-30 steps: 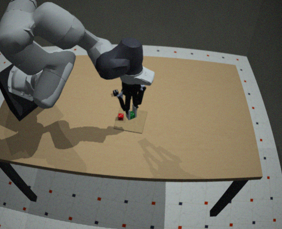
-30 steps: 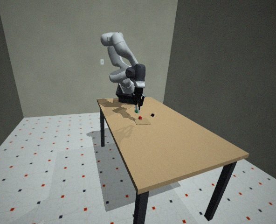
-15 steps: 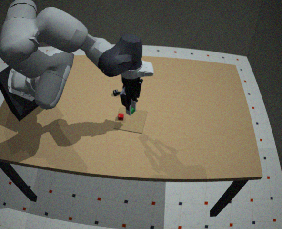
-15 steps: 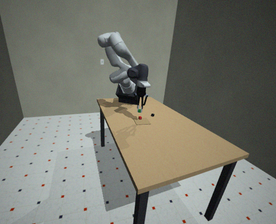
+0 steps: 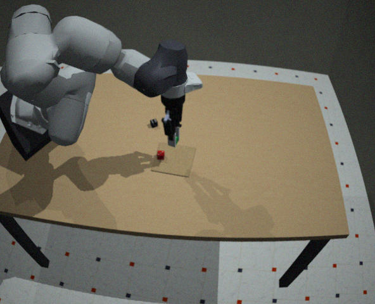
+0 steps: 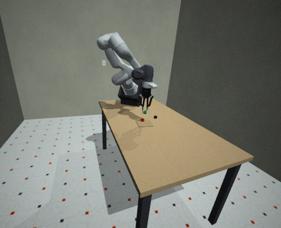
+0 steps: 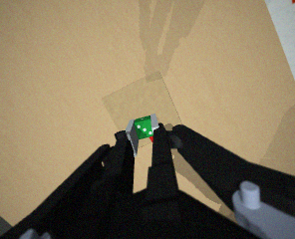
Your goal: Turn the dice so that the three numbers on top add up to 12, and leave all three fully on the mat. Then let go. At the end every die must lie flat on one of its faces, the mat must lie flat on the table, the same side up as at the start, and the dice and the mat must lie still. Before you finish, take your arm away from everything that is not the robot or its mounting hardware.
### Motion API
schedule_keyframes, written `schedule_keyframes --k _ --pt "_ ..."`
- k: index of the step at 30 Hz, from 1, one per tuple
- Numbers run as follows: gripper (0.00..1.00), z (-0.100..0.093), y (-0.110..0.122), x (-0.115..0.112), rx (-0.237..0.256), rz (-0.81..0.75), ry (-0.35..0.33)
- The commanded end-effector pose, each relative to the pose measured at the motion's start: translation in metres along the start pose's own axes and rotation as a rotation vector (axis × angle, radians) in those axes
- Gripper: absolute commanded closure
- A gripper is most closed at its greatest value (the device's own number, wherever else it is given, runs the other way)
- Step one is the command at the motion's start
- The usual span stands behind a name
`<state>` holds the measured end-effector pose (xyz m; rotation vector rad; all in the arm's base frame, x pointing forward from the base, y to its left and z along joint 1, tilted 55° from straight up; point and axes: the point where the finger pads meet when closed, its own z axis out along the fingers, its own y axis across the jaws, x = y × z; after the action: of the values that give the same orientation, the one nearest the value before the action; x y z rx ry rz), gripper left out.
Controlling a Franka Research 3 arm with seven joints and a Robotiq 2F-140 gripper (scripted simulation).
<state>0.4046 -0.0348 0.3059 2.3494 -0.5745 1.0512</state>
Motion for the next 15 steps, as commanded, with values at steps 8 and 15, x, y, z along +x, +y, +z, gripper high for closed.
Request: schedule_keyframes --k 8,15 --pt "0.87 -0.0019 -0.0088 -0.0046 -0.005 -0.248 0.004" --pt "0.87 -0.0019 -0.0088 -0.0046 -0.005 -0.248 0.004"
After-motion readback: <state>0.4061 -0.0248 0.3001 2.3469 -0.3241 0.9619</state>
